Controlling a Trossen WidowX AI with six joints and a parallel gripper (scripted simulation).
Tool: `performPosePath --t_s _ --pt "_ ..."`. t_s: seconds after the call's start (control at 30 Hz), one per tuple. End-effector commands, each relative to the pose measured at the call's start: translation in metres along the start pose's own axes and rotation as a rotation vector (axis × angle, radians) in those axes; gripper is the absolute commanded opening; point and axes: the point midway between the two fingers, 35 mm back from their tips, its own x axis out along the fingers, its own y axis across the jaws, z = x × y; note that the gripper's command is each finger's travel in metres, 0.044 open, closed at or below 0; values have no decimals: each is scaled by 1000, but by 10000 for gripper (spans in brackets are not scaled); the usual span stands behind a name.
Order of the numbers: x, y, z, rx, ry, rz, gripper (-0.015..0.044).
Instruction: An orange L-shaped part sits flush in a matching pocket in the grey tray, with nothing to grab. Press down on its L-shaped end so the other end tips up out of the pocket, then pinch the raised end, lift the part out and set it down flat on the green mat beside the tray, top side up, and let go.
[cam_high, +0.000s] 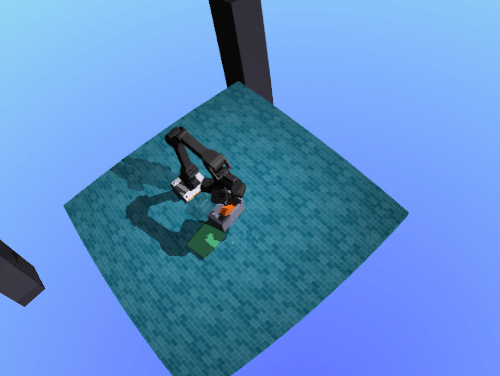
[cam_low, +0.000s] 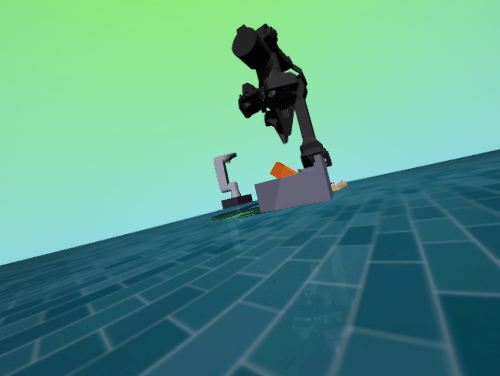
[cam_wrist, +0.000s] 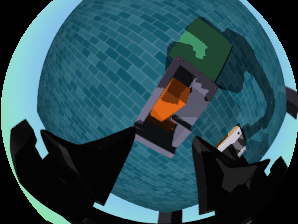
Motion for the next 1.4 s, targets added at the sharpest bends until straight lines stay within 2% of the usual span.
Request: performPosePath --t_s 0.0,0.2,0.47,1.37 --pt "-1 -7 21 412 -8 -6 280" --pt "0 -7 21 412 -8 -6 280" --pt "26 -7 21 412 -8 -6 280" --pt "65 -7 22 412 -8 -6 280"
